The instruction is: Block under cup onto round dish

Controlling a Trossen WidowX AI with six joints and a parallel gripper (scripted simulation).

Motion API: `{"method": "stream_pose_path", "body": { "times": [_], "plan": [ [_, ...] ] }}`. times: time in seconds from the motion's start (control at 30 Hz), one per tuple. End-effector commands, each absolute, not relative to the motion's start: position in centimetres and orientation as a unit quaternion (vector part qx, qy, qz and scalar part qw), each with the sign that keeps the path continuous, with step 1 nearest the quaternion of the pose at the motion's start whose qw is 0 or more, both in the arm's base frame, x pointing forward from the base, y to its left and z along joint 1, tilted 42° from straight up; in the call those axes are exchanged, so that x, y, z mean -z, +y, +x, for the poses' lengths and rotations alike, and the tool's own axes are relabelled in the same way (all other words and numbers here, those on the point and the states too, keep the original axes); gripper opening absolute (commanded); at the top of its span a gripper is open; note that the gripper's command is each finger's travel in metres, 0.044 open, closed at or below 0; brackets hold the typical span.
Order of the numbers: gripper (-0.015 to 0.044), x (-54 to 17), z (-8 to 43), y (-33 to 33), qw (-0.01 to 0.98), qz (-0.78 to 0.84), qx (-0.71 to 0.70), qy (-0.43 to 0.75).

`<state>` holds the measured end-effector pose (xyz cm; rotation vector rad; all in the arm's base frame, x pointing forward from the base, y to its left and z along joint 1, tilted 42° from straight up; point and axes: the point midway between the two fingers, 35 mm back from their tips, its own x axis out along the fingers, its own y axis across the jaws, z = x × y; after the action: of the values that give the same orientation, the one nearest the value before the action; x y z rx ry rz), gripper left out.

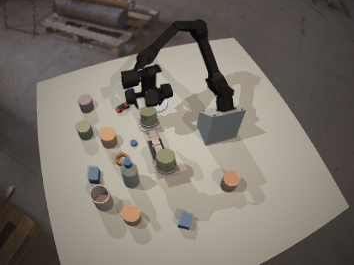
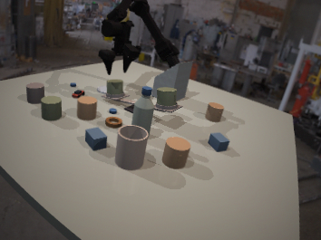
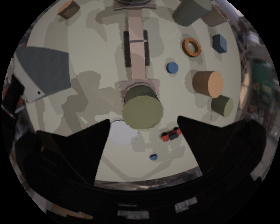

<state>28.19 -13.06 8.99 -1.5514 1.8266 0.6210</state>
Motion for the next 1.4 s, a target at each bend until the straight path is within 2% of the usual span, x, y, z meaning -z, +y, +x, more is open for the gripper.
{"method": "stream_pose_path", "body": {
  "times": [0.0, 1.37],
  "plan": [
    [0.0440, -8.9, 28.3, -13.4, 0.316, -0.594, -0.256, 0.694],
    [0.0440, -4.3, 27.7, -17.6, 0.316, -0.594, -0.255, 0.694]
  ]
}}
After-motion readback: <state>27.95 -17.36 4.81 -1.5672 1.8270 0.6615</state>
